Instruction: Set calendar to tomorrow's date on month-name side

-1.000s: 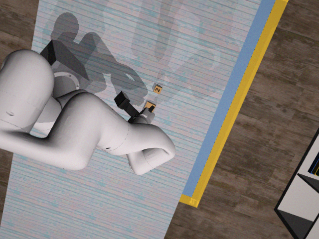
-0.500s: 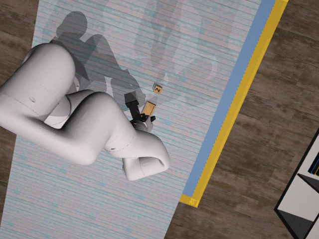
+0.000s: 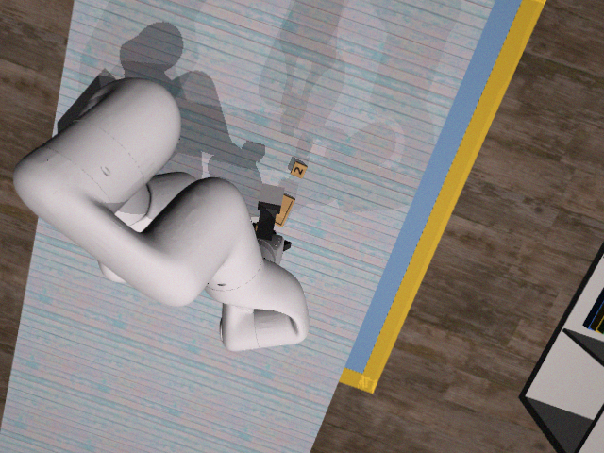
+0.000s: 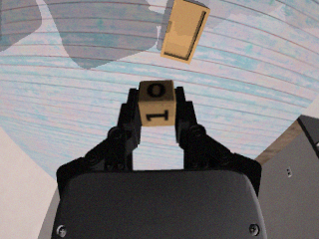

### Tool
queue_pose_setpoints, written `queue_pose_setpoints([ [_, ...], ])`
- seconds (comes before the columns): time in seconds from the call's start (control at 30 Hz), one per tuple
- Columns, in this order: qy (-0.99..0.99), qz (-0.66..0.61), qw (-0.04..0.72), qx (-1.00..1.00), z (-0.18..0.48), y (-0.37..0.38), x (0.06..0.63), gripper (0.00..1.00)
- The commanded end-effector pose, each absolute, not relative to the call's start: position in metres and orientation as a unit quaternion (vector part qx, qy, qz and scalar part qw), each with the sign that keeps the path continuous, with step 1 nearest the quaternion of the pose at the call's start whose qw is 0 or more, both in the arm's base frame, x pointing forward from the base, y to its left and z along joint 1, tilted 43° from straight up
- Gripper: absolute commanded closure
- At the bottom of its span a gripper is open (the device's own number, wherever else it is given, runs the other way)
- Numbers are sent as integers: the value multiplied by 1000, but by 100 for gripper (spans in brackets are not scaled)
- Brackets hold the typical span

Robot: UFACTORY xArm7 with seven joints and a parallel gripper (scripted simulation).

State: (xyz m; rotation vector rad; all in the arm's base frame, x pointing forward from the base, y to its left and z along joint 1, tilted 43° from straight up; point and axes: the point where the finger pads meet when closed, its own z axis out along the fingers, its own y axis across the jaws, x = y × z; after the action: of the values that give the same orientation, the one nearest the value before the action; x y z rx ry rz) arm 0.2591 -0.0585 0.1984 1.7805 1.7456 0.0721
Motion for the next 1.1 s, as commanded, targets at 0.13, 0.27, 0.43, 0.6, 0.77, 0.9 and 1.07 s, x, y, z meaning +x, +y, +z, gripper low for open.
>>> queue_pose_setpoints([
  [0.13,560,72,308,766,200,-68,256,73],
  [0.27,509,93,302,801,201,-72,255,73],
  [0.43,442,120,294,839,203,-78,253,73],
  [0.6,364,150,283,875,205,-84,251,73],
  [0.77,290,177,271,901,208,-90,250,73],
  [0.9,238,196,262,915,210,-94,249,73],
  [1.07,157,224,247,930,213,-100,247,73],
])
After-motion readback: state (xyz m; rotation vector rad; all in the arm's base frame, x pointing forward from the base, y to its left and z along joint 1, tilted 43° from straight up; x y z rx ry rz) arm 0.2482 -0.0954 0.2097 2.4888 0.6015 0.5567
